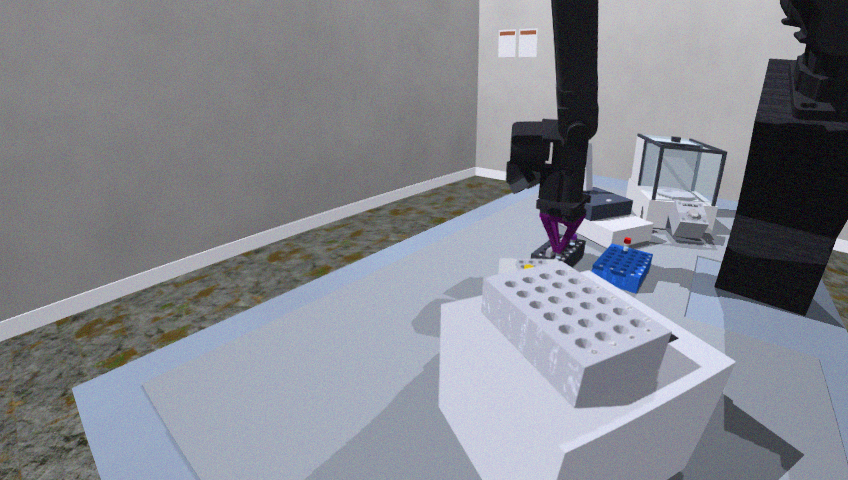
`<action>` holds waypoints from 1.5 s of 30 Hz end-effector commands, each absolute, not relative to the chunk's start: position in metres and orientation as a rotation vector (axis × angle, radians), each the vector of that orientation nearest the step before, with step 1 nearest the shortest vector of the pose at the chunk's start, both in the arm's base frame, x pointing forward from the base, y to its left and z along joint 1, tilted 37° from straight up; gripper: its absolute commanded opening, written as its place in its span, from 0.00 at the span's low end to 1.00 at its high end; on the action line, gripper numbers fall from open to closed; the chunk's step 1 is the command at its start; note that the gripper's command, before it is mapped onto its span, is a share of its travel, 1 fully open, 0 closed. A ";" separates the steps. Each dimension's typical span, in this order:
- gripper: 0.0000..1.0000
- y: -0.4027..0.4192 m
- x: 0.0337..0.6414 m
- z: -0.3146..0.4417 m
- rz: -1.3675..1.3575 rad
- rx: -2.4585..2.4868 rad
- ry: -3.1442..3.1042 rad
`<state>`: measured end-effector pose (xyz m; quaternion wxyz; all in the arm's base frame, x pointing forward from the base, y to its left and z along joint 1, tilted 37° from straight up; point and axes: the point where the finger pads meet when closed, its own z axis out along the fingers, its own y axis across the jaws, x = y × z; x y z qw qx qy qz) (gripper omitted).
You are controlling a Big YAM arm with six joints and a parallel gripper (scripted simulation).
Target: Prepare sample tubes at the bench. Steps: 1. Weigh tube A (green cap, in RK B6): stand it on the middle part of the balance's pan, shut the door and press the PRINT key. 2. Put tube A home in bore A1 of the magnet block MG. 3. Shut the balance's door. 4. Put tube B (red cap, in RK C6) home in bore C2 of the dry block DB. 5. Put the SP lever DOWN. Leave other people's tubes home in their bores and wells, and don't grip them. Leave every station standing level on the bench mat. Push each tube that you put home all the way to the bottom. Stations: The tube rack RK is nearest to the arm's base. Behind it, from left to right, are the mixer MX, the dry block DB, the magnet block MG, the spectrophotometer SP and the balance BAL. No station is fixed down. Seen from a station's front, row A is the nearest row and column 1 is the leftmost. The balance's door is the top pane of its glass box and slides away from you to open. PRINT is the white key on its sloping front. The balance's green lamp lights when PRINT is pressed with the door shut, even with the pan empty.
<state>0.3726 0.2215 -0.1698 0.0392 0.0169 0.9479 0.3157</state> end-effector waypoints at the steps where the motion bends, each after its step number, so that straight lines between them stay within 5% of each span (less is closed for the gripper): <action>1: 0.09 0.222 0.374 -0.169 0.968 0.058 2.902; 7: 0.09 0.222 0.374 -0.169 0.968 0.058 2.902; 8: 0.36 0.229 0.372 -0.174 0.971 0.049 2.907; 45: 0.36 0.204 0.374 -0.148 0.967 0.067 2.895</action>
